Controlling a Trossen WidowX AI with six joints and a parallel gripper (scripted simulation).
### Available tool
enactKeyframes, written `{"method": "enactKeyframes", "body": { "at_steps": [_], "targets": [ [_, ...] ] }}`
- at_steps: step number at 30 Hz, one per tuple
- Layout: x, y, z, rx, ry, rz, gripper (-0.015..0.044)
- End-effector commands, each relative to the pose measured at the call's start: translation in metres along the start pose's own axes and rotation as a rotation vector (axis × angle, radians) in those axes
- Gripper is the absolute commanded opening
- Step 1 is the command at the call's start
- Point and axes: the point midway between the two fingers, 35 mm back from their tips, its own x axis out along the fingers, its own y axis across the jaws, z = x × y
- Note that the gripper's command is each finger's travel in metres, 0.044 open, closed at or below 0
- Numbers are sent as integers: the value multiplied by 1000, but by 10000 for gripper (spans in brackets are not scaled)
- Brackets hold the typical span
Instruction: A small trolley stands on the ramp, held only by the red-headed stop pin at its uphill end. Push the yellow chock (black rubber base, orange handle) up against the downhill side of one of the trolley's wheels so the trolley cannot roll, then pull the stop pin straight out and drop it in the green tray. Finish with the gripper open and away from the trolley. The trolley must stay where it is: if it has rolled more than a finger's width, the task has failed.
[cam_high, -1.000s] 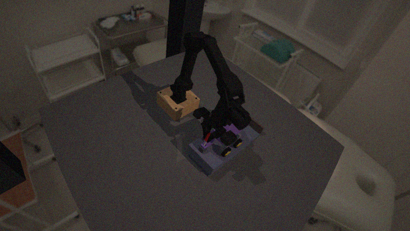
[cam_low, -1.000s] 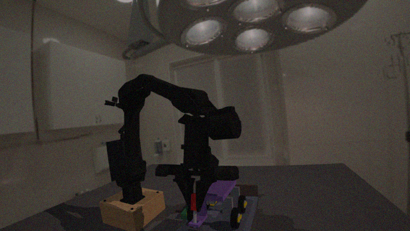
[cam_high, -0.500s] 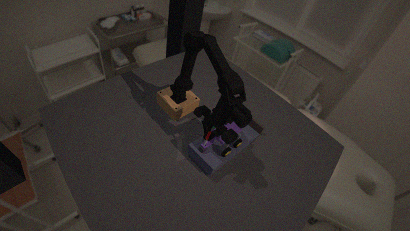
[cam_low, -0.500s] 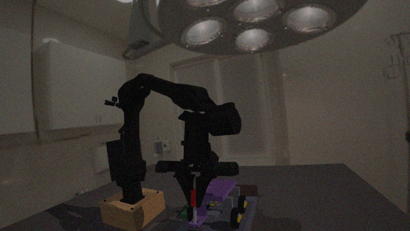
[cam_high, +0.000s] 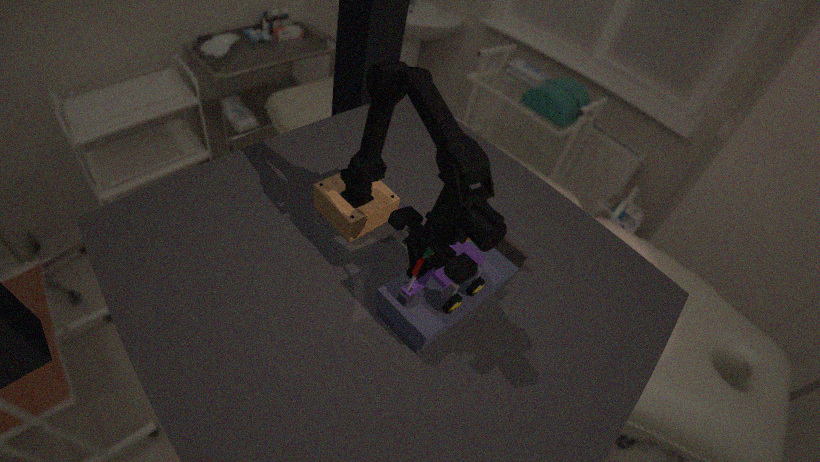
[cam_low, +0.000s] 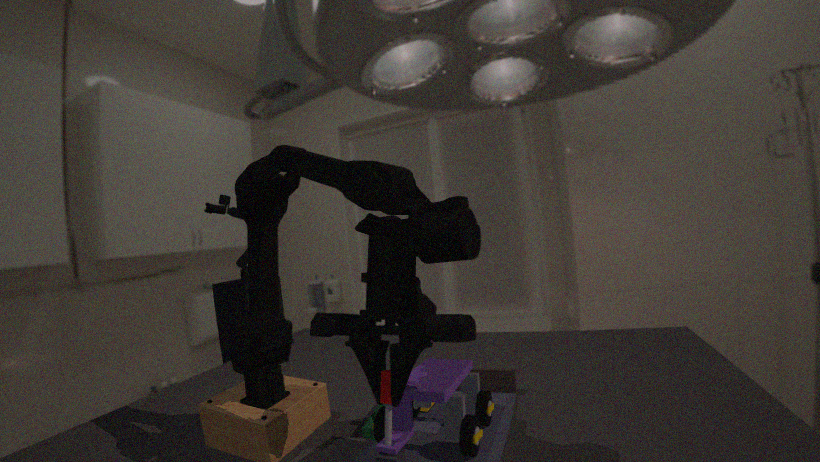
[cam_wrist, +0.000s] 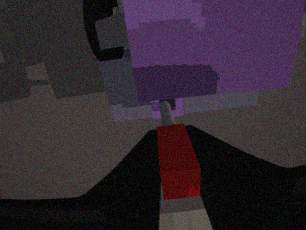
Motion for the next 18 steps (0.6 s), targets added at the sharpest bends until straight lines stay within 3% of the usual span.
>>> {"method": "enactKeyframes", "body": {
  "at_steps": [1, 18],
  "targets": [
    [-5, -1, -2, 6, 9, -5, 0],
    [-13, -3, -6, 6, 9, -5, 0]
  ]
}}
